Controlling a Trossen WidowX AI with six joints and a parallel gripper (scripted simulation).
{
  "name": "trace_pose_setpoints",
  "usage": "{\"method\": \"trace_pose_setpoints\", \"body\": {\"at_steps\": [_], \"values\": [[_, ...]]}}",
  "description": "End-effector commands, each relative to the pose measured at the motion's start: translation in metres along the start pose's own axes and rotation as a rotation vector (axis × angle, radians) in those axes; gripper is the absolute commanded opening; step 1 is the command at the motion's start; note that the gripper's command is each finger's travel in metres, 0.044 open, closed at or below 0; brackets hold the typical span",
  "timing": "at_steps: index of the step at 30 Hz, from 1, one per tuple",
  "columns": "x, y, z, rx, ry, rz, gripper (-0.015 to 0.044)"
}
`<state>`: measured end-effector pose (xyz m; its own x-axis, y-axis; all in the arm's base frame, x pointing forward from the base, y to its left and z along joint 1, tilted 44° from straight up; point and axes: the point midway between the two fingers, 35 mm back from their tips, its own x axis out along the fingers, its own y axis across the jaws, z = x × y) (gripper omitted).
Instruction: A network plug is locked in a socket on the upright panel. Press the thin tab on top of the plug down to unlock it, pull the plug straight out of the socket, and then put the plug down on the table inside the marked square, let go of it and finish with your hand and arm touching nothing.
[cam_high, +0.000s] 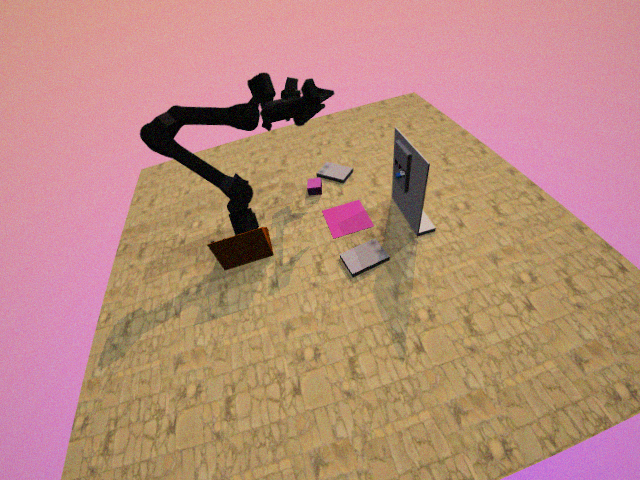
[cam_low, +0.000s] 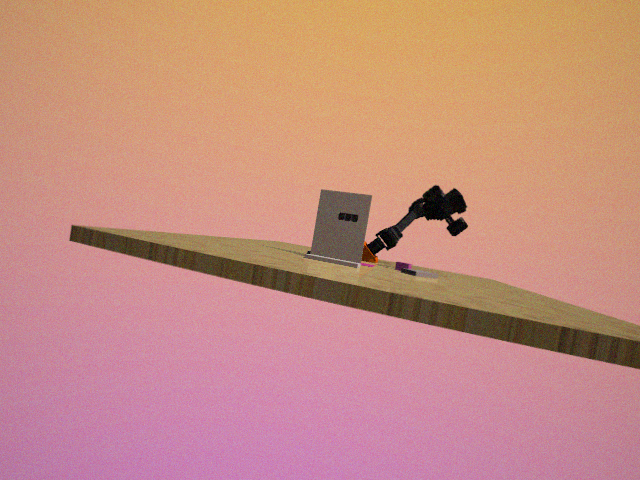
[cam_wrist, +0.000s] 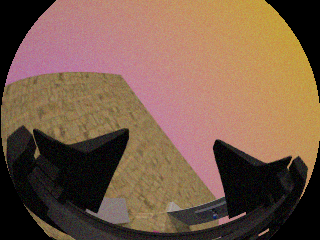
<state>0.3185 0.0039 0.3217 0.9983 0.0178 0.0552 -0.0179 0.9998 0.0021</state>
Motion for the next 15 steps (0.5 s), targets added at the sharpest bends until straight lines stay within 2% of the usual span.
{"method": "trace_pose_setpoints", "body": {"at_steps": [1,9,15], "values": [[0.001,0.000,-0.001,-0.002,0.001,-0.001,0.0374],[0.022,-0.021,-0.033,-0.096,0.035,-0.048,0.0164],[0.034,-0.039,-0.060,-0.171,0.066,-0.085,0.0156]]}}
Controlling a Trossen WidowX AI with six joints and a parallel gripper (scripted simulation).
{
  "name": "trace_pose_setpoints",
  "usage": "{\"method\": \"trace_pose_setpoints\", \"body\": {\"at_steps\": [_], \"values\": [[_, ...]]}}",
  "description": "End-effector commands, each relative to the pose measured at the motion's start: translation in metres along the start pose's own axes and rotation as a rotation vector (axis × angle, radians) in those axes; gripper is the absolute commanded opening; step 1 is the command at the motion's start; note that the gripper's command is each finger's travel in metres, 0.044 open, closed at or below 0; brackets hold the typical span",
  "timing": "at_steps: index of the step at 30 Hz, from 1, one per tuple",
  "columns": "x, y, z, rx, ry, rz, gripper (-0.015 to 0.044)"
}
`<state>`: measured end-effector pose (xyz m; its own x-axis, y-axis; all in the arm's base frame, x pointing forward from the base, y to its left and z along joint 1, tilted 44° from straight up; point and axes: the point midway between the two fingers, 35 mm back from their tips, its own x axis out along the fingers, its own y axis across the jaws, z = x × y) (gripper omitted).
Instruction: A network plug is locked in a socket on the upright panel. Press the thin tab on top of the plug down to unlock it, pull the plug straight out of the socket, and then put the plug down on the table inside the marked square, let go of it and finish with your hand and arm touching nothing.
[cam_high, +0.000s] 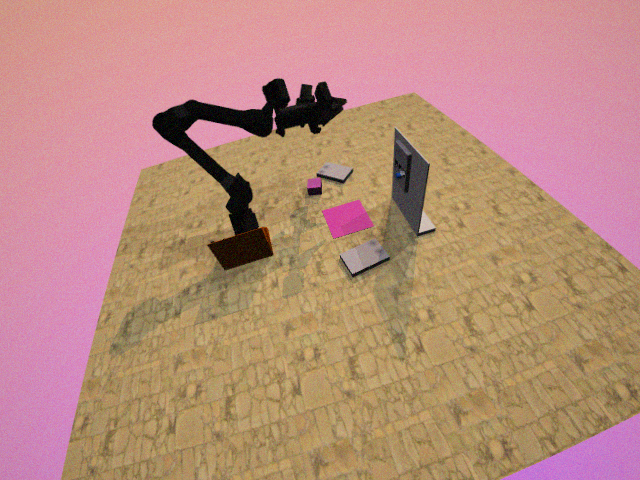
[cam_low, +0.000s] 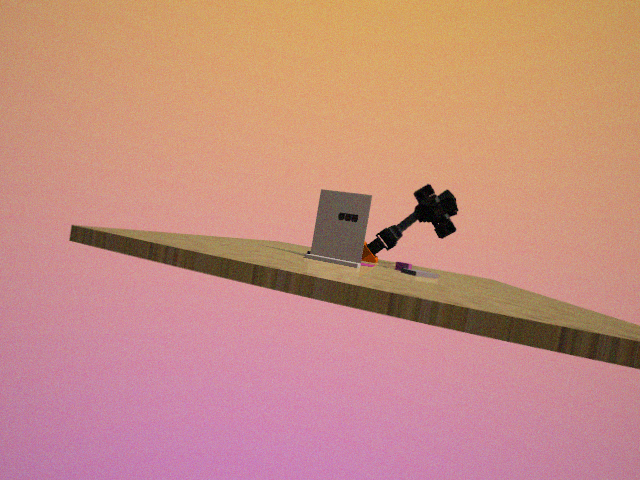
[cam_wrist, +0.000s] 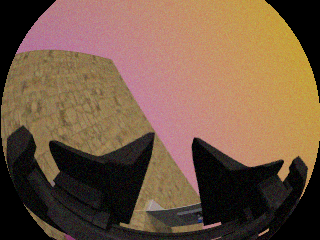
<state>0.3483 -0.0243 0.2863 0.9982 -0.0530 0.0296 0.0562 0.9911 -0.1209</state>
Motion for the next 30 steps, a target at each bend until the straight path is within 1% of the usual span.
{"method": "trace_pose_setpoints", "body": {"at_steps": [1,15,30], "values": [[0.010,-0.009,-0.029,-0.058,0.041,-0.020,0.0156],[0.024,-0.045,-0.101,-0.226,0.124,-0.092,0.0156],[0.012,-0.081,-0.174,-0.393,0.227,-0.154,0.0156]]}}
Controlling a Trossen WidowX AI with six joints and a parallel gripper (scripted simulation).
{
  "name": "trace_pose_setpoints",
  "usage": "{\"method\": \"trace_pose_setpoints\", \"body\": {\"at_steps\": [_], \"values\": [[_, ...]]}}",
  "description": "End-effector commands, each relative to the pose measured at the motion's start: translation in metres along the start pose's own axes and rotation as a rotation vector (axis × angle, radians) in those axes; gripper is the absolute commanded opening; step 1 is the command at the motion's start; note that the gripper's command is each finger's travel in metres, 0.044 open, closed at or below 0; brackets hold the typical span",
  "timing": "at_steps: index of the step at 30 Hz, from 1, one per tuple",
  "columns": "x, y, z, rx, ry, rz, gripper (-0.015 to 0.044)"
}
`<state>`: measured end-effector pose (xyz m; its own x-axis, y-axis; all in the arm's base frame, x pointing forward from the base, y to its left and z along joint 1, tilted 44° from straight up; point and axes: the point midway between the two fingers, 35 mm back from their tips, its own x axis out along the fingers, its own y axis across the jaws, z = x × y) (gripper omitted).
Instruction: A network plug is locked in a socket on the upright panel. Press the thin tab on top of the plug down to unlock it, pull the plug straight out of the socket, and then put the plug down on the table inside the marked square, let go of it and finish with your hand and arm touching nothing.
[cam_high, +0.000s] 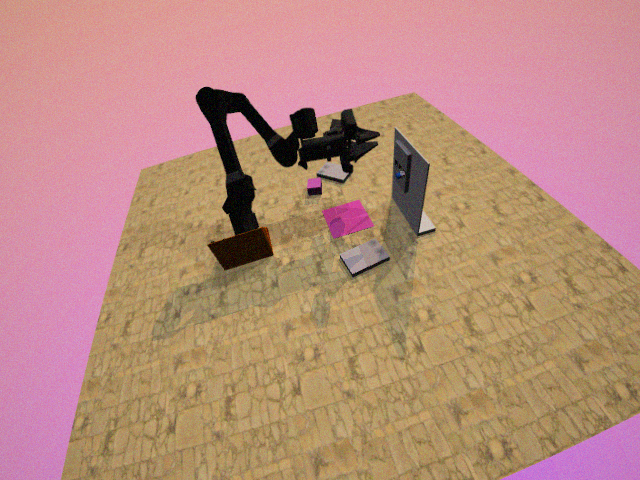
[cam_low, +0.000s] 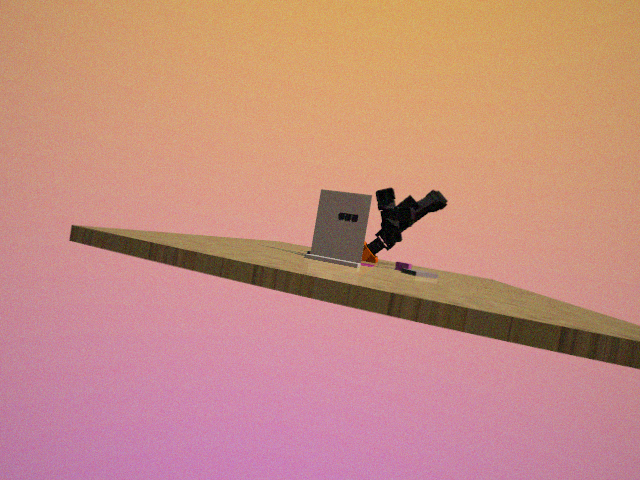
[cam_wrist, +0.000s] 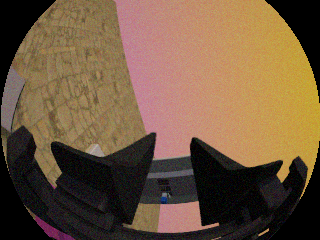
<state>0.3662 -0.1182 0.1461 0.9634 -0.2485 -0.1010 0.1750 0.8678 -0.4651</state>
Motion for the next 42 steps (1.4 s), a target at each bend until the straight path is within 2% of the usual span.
{"method": "trace_pose_setpoints", "body": {"at_steps": [1,23,32,42], "values": [[-0.003,0.002,-0.030,-0.051,0.046,-0.002,0.0156],[-0.038,-0.007,-0.130,-0.276,0.206,-0.052,0.0156],[-0.039,-0.007,-0.132,-0.282,0.210,-0.053,0.0156],[-0.024,-0.008,-0.131,-0.285,0.201,-0.060,0.0156]]}}
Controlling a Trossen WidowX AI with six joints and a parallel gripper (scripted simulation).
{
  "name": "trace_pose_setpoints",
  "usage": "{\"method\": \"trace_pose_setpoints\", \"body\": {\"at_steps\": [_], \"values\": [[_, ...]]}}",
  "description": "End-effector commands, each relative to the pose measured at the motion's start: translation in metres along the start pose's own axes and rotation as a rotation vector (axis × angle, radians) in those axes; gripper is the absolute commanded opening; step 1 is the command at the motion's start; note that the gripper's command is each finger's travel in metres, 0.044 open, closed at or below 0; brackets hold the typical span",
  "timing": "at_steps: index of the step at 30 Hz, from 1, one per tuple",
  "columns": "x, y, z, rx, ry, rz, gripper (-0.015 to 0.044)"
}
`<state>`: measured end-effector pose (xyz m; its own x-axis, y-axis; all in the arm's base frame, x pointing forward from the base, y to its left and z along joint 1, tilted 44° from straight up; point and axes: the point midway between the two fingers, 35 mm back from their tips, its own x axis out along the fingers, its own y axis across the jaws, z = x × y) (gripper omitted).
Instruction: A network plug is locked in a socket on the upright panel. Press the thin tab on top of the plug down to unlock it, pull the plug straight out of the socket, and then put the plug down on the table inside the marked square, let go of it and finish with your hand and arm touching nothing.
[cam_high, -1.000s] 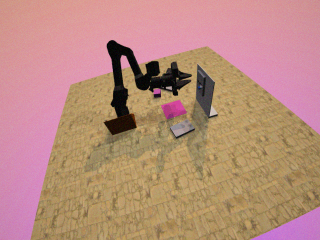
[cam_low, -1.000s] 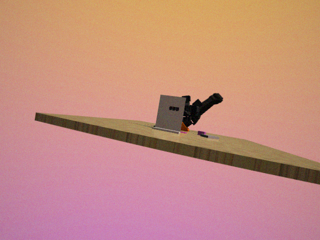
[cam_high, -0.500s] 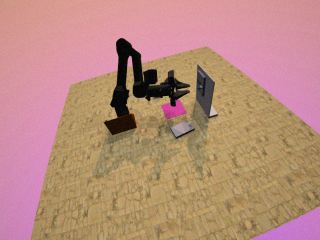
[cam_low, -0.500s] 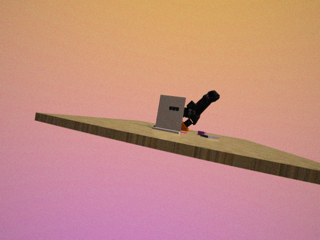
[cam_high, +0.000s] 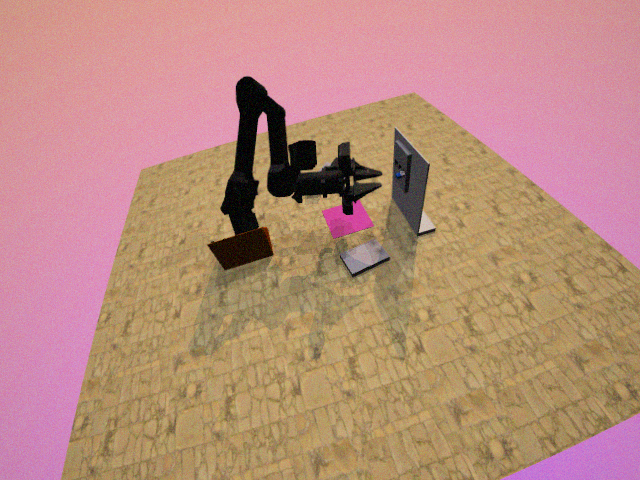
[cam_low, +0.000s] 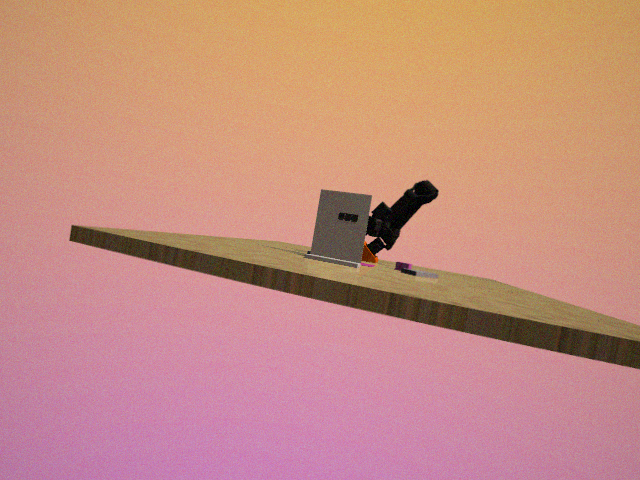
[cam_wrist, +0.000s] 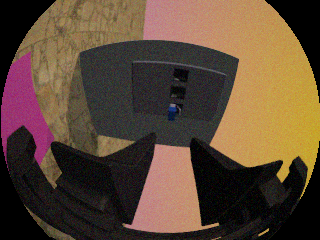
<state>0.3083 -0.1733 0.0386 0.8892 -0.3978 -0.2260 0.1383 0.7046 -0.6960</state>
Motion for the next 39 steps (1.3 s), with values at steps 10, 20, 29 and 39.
{"method": "trace_pose_setpoints", "body": {"at_steps": [10,20,29,39], "values": [[0.022,0.000,0.005,-0.012,-0.011,-0.010,0.0156],[0.037,0.000,0.009,-0.022,-0.020,-0.021,0.0156],[0.049,0.000,0.013,-0.031,-0.028,-0.029,0.0156],[0.049,0.000,0.013,-0.031,-0.028,-0.029,0.0044]]}}
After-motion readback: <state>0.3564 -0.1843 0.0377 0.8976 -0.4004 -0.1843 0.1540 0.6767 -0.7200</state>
